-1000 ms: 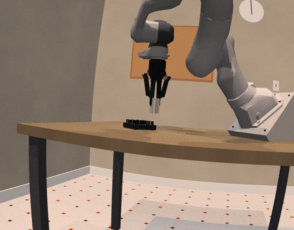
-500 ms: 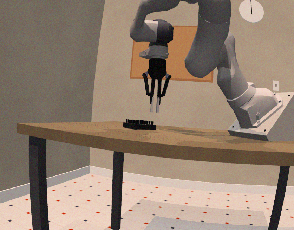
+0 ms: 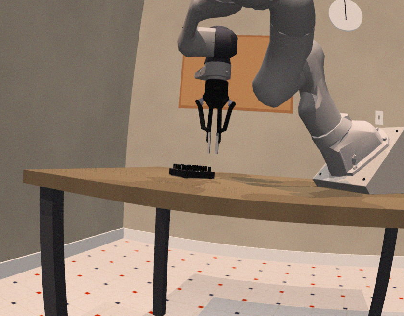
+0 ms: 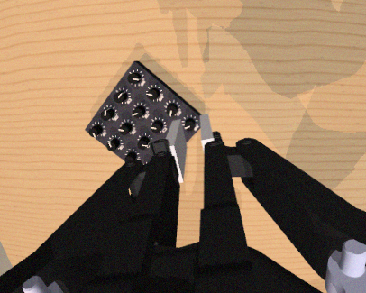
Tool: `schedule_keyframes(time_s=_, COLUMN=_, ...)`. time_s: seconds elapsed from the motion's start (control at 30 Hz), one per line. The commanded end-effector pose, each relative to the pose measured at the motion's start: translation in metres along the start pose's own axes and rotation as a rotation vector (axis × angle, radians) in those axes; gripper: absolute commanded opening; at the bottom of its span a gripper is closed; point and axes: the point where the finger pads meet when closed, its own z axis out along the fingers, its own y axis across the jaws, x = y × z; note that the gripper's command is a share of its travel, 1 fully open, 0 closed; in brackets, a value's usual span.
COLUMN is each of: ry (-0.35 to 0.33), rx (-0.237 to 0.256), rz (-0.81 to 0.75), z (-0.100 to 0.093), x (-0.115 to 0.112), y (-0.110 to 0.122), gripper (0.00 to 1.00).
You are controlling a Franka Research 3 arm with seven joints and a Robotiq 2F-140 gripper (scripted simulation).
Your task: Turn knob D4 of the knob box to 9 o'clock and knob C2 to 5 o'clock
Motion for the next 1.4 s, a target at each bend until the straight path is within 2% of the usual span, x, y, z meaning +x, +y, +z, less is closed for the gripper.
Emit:
schedule_keyframes(time_s=0.0, ry=-0.003, rx=-0.002, rz=0.156, z=-0.0008, x=-0.0031, y=-0.002, gripper=0.12)
schedule_keyframes(time_s=1.37, ry=-0.007, rx=-0.002, rz=0.812, z=-0.0061, x=-0.0036, y=-0.0032, gripper=0.12)
